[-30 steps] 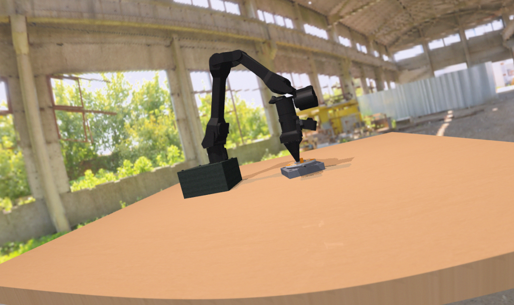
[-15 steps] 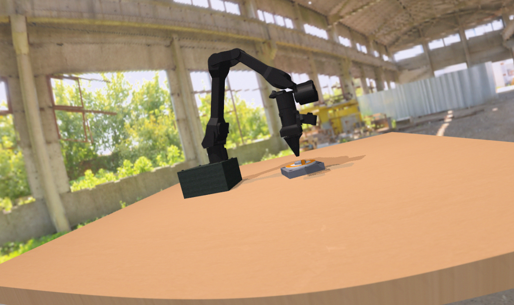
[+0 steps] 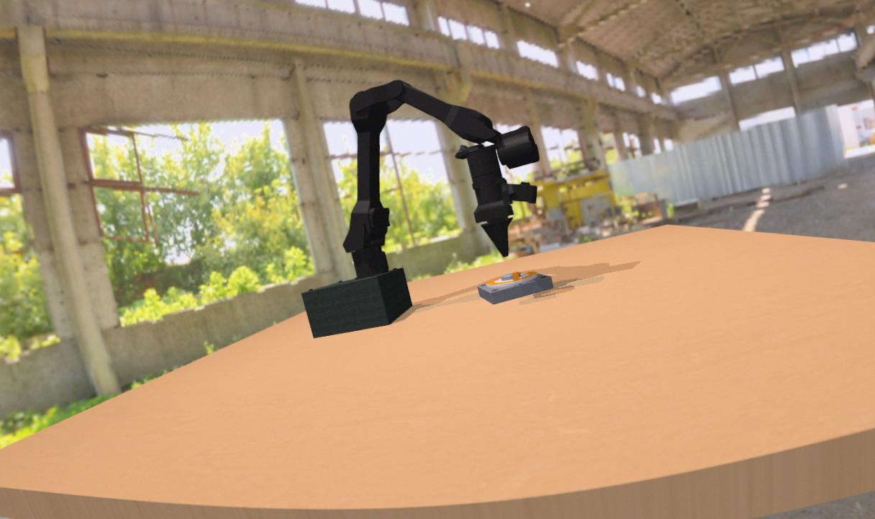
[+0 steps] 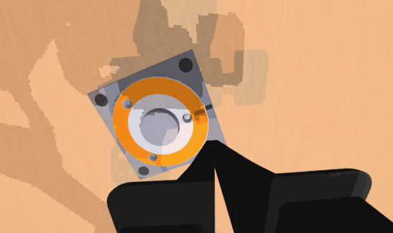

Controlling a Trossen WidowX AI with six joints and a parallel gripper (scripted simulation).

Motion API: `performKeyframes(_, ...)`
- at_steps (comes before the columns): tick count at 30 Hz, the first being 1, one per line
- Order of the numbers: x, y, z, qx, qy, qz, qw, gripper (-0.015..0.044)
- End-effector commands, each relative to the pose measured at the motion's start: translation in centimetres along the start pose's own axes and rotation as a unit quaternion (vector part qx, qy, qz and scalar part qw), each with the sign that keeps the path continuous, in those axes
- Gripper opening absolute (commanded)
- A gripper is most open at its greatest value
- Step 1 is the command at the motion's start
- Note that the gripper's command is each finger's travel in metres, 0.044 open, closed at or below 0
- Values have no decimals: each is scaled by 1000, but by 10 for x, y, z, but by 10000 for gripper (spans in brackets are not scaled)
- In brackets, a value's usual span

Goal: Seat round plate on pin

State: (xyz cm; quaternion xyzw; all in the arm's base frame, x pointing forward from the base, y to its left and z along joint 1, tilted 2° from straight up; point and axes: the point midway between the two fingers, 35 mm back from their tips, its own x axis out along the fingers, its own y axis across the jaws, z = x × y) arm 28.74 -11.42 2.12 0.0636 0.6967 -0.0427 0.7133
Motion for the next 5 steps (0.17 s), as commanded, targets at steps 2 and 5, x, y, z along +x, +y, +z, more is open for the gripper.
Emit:
performKeyframes(2,0,0,1,0,-1,0,1000,0)
performKeyframes(5,0,0,1,0,-1,0,1000,0)
